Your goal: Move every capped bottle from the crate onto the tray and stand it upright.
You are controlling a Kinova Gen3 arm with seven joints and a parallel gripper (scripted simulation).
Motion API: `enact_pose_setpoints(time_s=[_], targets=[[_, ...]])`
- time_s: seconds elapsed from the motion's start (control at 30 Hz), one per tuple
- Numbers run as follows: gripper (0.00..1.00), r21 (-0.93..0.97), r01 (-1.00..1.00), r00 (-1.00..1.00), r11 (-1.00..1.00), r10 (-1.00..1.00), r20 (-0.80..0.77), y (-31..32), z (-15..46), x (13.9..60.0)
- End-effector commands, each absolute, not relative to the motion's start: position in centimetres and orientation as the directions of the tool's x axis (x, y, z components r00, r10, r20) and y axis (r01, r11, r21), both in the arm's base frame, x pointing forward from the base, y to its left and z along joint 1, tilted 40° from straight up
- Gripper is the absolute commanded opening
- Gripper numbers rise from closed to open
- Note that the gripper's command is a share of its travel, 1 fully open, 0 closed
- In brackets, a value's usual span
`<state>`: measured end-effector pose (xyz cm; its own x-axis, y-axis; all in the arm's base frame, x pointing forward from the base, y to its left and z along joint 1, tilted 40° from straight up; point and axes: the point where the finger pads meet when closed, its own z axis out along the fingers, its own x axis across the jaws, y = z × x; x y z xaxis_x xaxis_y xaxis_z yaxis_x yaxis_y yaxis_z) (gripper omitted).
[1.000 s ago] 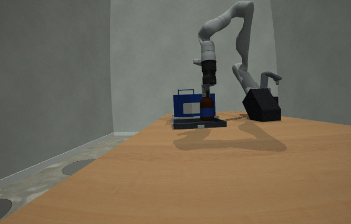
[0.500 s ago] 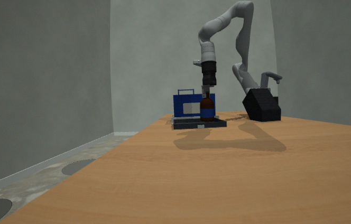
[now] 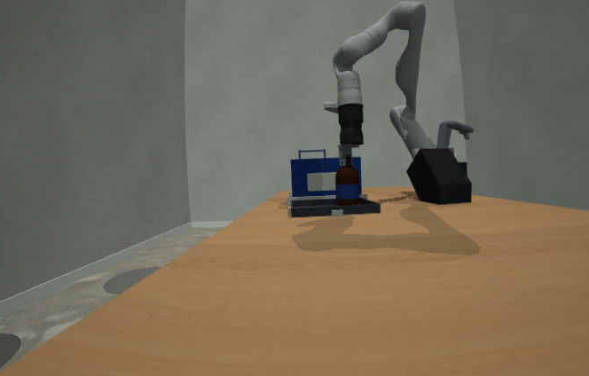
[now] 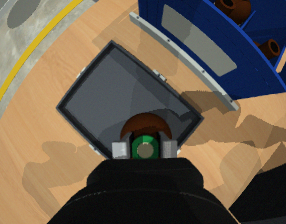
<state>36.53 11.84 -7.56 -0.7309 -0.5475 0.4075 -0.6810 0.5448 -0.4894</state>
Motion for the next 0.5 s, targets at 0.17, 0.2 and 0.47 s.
enact_pose_setpoints(time_s=[0.17, 0.2, 0.47], targets=[[0.0, -0.49, -0.681, -0.731, 0.545, -0.548, 0.407, 11.68, -7.74, 36.57], [0.0, -0.49, -0.681, -0.731, 0.545, -0.547, 0.407, 11.66, -7.77, 36.57], [0.0, -0.489, -0.681, -0.731, 0.545, -0.548, 0.407, 11.6, -7.88, 36.58]])
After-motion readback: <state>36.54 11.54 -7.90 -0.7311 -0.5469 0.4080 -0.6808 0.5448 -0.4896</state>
